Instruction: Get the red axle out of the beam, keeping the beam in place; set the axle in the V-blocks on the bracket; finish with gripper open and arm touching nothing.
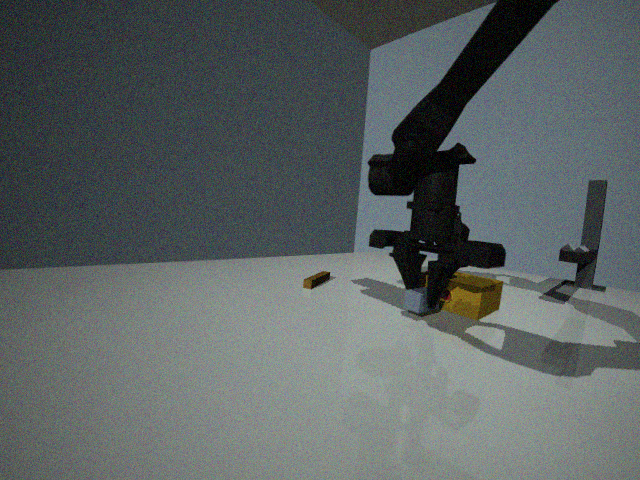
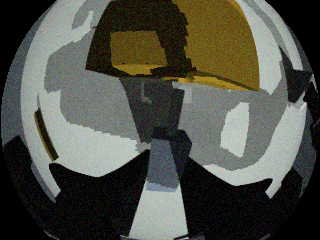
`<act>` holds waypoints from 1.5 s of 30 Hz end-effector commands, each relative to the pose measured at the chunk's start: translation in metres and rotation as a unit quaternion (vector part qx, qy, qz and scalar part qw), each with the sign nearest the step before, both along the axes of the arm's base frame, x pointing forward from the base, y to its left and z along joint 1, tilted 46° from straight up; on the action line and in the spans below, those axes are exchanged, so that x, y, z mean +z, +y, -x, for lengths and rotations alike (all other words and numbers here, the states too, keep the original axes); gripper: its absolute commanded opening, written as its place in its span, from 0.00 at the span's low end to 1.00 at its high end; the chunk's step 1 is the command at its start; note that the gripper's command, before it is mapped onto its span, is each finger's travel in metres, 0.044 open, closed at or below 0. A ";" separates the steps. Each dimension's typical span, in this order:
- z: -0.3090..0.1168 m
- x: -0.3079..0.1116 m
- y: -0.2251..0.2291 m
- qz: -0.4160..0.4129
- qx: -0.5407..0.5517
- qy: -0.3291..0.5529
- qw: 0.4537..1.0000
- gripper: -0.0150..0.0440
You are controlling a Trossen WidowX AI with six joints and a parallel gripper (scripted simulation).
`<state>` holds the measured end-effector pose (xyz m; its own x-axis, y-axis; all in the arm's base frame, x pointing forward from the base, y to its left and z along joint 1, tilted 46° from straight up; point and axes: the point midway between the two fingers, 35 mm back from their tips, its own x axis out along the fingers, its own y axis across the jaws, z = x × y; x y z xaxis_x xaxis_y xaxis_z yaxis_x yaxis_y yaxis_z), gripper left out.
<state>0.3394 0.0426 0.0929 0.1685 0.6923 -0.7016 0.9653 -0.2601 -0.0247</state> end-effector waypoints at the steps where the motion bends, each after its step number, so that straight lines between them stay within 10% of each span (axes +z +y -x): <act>1: 0.002 -0.006 -0.004 -0.003 0.000 0.003 1.000 0.25; 45: -0.001 0.011 0.012 -0.004 0.000 0.002 1.000 0.25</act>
<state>0.3376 0.0443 0.0921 0.1628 0.6965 -0.6988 0.9641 -0.2627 -0.0372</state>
